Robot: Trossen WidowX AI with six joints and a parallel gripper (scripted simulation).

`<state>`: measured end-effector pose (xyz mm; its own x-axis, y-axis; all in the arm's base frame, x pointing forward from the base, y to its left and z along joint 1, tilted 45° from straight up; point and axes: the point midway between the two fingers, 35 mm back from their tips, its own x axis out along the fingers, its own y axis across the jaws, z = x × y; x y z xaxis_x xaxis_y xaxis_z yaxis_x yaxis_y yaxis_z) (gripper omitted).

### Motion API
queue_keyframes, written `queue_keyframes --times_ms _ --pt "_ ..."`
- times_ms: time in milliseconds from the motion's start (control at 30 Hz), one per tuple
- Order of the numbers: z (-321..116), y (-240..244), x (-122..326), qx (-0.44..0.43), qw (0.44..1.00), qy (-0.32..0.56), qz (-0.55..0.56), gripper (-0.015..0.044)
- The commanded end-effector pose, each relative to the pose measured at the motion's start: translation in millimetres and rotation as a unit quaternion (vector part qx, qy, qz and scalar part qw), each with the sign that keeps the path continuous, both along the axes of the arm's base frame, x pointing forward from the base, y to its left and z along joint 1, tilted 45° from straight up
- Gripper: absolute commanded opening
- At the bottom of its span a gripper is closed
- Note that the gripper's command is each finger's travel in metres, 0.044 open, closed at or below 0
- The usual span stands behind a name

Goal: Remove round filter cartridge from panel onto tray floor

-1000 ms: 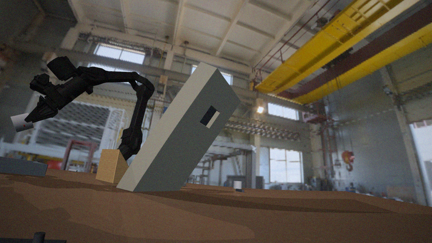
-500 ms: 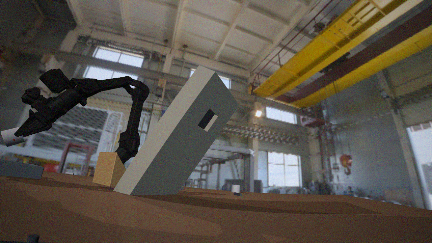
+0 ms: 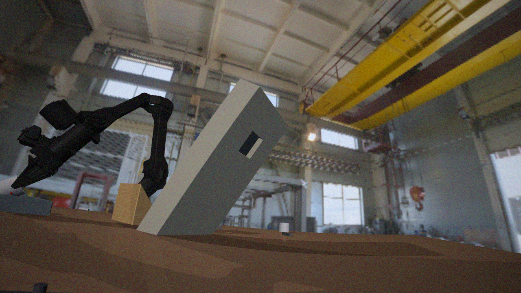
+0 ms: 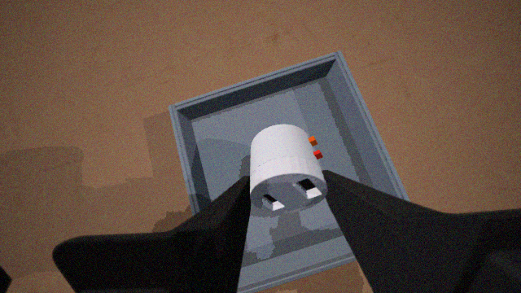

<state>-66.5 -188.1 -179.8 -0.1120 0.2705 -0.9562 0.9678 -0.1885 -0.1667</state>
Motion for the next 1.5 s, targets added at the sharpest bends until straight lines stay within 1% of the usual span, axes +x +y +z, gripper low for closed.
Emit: queue_keyframes --times_ms 0,367,533,600,667,733,833,867,1467 --pt "0.4 -0.7 -0.1 0.0 1.0 0.0 0.0 0.0158" --pt "0.4 -0.7 -0.1 0.0 1.0 0.0 0.0 0.044" --pt "2.1 -2.9 -0.2 0.0 1.0 0.0 0.0 0.044" --pt "16.9 -20.1 -0.9 0.0 1.0 0.0 0.0 0.044" --pt "41.4 -42.3 -0.7 0.0 1.0 0.0 0.0 0.044" --pt "51.1 -49.5 -0.4 0.0 1.0 0.0 0.0 0.044" --pt "51.1 -49.5 -0.4 0.0 1.0 0.0 0.0 0.044" --pt "39.9 -43.8 -2.3 -0.006 1.0 0.003 0.004 0.044" --pt "39.9 -43.8 -2.3 -0.006 1.0 0.003 0.004 0.044"
